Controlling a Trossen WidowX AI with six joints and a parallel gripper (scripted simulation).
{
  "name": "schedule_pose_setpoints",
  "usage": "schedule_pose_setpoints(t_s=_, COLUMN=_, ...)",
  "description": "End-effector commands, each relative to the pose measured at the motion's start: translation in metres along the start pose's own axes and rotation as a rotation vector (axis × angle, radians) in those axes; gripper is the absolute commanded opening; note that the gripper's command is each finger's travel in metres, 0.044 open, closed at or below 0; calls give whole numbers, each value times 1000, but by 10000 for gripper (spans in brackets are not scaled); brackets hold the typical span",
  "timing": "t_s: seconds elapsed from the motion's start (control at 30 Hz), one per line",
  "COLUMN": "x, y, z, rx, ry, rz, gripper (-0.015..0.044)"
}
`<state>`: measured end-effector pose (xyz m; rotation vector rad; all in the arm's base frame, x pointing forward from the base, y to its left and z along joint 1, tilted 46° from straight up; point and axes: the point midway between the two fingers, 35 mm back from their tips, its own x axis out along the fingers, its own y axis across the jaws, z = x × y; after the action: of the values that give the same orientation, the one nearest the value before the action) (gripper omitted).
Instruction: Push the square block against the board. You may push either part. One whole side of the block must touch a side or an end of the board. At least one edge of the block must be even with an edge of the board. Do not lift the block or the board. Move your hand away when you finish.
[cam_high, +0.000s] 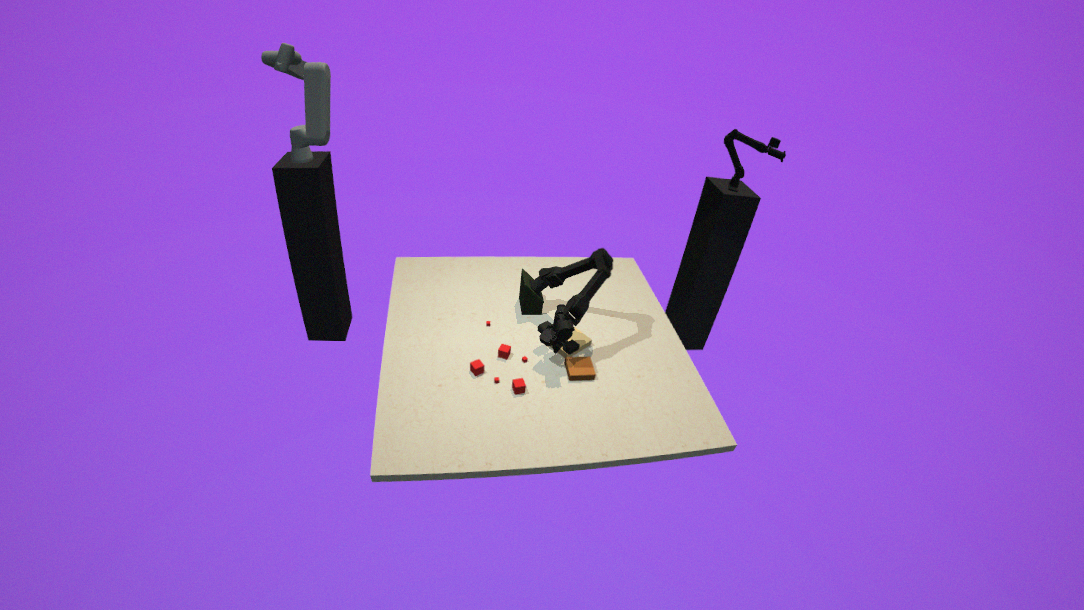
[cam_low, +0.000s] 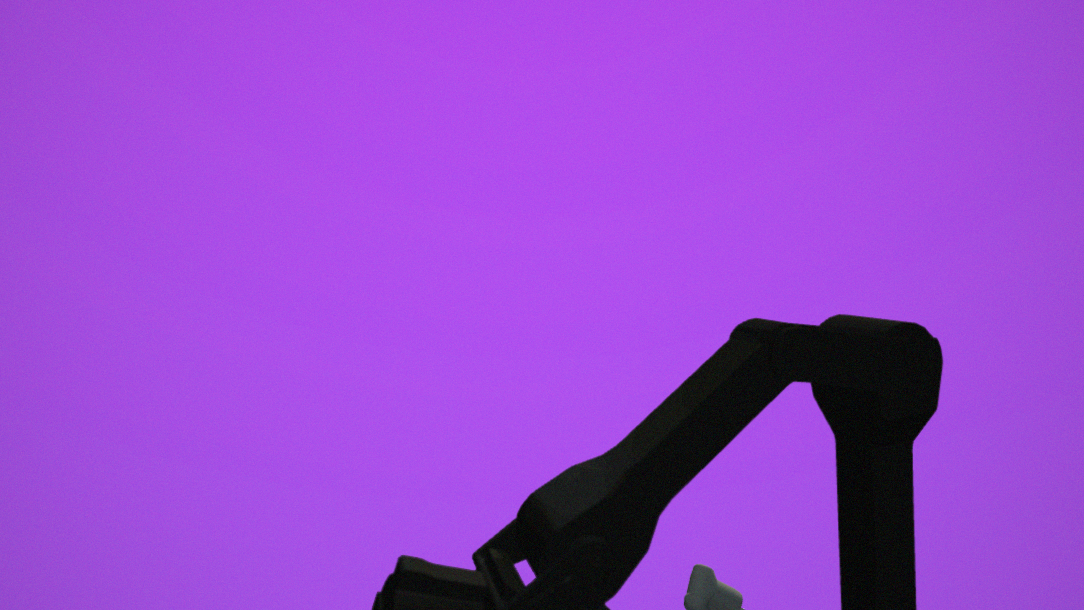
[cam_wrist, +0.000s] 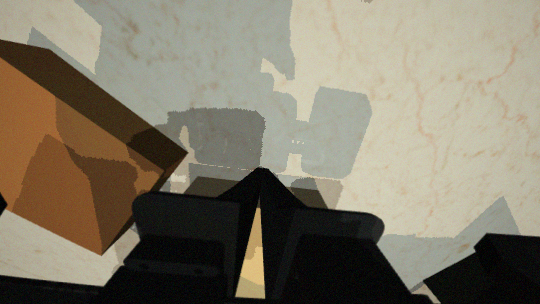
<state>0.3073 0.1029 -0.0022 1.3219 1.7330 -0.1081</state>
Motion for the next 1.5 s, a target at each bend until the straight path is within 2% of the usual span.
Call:
schedule_pose_setpoints(t_s=0.0, x=2, y=-1, z=-3, rx=8, ry=11, rz=-1, gripper=0)
schedule_pose_setpoints(t_s=0.5, x=2, y=-1, z=0, rx=8, ry=11, rz=-1, gripper=0)
schedule_pose_setpoints(t_s=1.47, x=2, y=0, z=45, rx=7, ry=9, rz=0, gripper=0)
